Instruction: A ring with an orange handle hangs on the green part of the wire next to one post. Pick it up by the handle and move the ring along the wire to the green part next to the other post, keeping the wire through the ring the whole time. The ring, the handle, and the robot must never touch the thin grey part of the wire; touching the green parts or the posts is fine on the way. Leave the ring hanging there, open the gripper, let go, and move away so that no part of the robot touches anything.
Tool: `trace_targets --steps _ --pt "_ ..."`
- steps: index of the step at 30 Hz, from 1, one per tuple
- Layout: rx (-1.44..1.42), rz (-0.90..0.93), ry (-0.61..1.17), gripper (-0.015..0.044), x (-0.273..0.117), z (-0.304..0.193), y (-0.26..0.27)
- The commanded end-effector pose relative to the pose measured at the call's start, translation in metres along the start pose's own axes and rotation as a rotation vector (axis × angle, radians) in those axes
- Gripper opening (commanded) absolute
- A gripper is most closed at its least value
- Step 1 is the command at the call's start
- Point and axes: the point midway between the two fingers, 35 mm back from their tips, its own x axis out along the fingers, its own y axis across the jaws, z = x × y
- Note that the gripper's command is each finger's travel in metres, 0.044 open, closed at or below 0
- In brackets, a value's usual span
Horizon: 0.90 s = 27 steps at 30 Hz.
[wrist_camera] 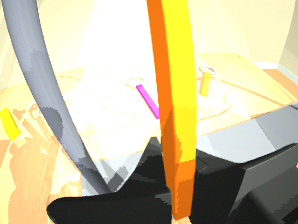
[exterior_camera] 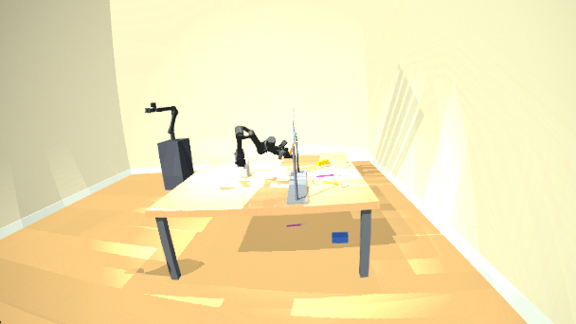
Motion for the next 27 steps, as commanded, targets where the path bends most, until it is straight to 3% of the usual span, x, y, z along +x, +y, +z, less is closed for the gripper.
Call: trace_targets --steps 1,9,27 --pt "0.000 0.000 0.000 -0.0045 0.000 0.000 0.000" --pt "0.000 0.000 0.000 0.0160 -0.002 0.000 0.000" --pt "-0.004 0.005 0.000 0.0160 -0.050 0.000 0.001"
